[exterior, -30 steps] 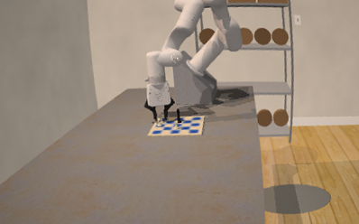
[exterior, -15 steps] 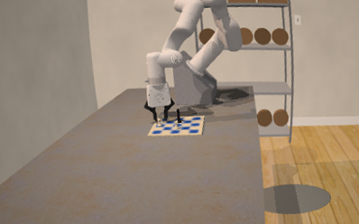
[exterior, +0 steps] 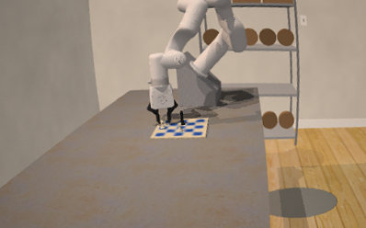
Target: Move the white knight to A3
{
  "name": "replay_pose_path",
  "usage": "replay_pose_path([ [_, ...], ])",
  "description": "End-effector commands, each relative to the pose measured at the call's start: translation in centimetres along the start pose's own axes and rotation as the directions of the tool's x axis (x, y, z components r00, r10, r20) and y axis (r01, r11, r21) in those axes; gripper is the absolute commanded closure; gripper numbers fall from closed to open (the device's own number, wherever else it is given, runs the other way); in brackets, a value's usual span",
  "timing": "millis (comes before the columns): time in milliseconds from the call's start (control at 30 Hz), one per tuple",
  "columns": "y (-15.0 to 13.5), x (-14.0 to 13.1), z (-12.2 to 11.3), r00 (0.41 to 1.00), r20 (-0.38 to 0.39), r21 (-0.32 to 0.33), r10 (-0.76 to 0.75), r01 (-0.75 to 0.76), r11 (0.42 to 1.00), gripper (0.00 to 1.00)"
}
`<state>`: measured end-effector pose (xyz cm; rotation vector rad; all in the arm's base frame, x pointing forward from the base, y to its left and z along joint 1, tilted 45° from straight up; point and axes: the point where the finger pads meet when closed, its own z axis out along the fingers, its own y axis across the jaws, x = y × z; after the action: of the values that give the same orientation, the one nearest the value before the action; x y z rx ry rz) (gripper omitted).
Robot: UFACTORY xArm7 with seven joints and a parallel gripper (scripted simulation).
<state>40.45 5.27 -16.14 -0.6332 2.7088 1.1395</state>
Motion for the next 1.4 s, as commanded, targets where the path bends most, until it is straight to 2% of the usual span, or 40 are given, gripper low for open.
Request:
replay_pose_path([
  [0,-0.18,-0.06,-0.17,1.000,0.002,0.004,0.000,0.000,1.000,0.61],
  [267,-0.18,-0.06,-0.17,1.000,0.002,0.004,0.000,0.000,1.000,0.61],
  [300,-0.18,-0.06,-0.17,1.000,0.002,0.004,0.000,0.000,1.000,1.00],
  [1367,-0.18,-0.06,-0.17,1.000,0.002,0.004,0.000,0.000,1.000,1.00],
])
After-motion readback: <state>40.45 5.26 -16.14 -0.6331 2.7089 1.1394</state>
